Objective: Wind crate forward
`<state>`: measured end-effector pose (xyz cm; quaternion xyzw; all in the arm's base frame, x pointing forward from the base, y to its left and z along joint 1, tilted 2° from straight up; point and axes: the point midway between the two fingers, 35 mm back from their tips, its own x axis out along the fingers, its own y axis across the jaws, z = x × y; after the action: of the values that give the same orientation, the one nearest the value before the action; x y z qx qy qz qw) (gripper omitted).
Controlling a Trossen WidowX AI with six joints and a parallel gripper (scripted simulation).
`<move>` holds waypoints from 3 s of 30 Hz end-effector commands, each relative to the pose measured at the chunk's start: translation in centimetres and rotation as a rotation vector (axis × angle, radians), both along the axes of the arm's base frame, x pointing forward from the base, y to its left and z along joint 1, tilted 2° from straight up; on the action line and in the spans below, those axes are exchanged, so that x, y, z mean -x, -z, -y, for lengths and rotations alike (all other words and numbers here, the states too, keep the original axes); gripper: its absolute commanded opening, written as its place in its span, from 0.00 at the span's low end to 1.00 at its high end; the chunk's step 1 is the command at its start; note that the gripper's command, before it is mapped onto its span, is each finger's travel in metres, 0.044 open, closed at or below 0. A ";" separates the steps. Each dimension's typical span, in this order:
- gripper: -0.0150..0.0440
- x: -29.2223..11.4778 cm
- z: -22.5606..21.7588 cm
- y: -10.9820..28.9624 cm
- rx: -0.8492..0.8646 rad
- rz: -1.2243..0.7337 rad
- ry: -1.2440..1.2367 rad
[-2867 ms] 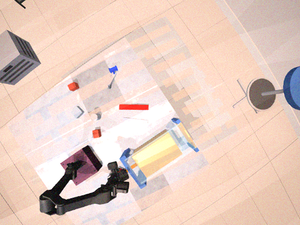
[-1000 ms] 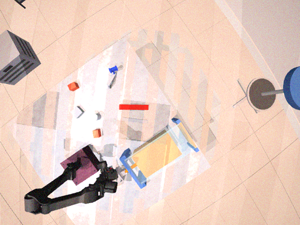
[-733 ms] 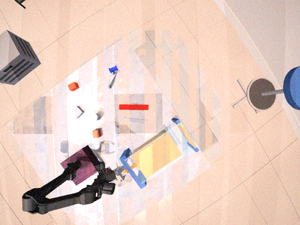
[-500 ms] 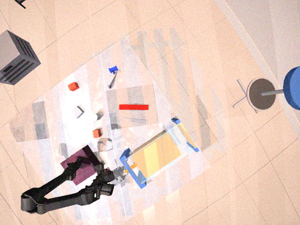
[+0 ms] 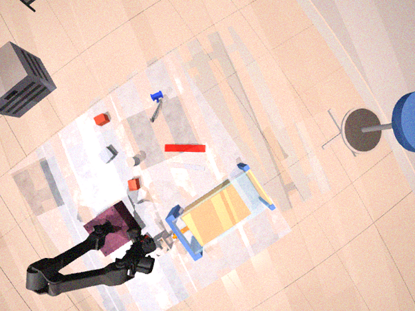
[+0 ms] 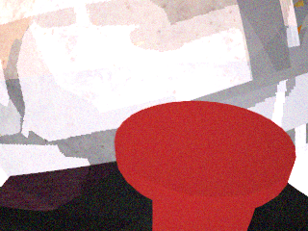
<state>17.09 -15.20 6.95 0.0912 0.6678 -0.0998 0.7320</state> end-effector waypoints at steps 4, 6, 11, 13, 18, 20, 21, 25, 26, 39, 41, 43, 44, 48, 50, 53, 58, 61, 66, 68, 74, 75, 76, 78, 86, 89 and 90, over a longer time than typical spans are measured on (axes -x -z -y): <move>0.25 2.2 0.4 0.2 0.002 -0.034 0.021; 0.25 2.5 0.5 0.2 0.002 -0.034 0.021; 0.25 3.0 0.7 0.2 0.003 -0.035 0.021; 0.25 3.3 0.9 0.3 0.003 -0.035 0.021; 0.25 3.9 1.2 0.3 0.003 -0.036 0.021; 0.25 4.1 1.3 0.3 0.003 -0.036 0.021; 0.25 4.2 1.4 0.3 0.003 -0.036 0.021; 0.25 4.6 1.7 0.3 0.004 -0.037 0.021; 0.25 4.8 1.8 0.3 0.004 -0.037 0.021; 0.25 6.0 2.9 0.3 0.005 -0.038 0.021; 0.25 6.2 3.1 0.3 0.005 -0.038 0.021; 0.25 6.4 3.3 0.3 0.005 -0.039 0.021; 0.25 6.5 3.4 0.3 0.006 -0.039 0.021; 0.25 6.8 3.8 0.3 0.006 -0.039 0.021; 0.25 7.0 4.0 0.3 0.006 -0.039 0.021; 0.25 7.2 4.3 0.3 0.006 -0.040 0.021; 0.25 7.6 4.9 0.3 0.007 -0.040 0.021; 0.25 7.8 5.2 0.3 0.007 -0.040 0.021; 0.25 8.1 5.8 0.3 0.008 -0.041 0.021; 0.25 8.2 6.1 0.3 0.008 -0.041 0.021; 0.25 8.4 6.8 0.3 0.009 -0.041 0.021; 0.25 8.5 6.9 0.3 0.009 -0.041 0.021; 0.25 8.5 7.0 0.3 0.009 -0.041 0.021; 0.25 8.6 7.3 0.3 0.009 -0.041 0.021; 0.25 8.8 8.3 0.3 0.010 -0.042 0.021; 0.25 8.9 8.7 0.2 0.011 -0.042 0.021; 0.25 8.9 8.8 0.2 0.011 -0.042 0.021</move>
<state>8.79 -22.28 6.56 0.1023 0.6774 -0.0931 0.7225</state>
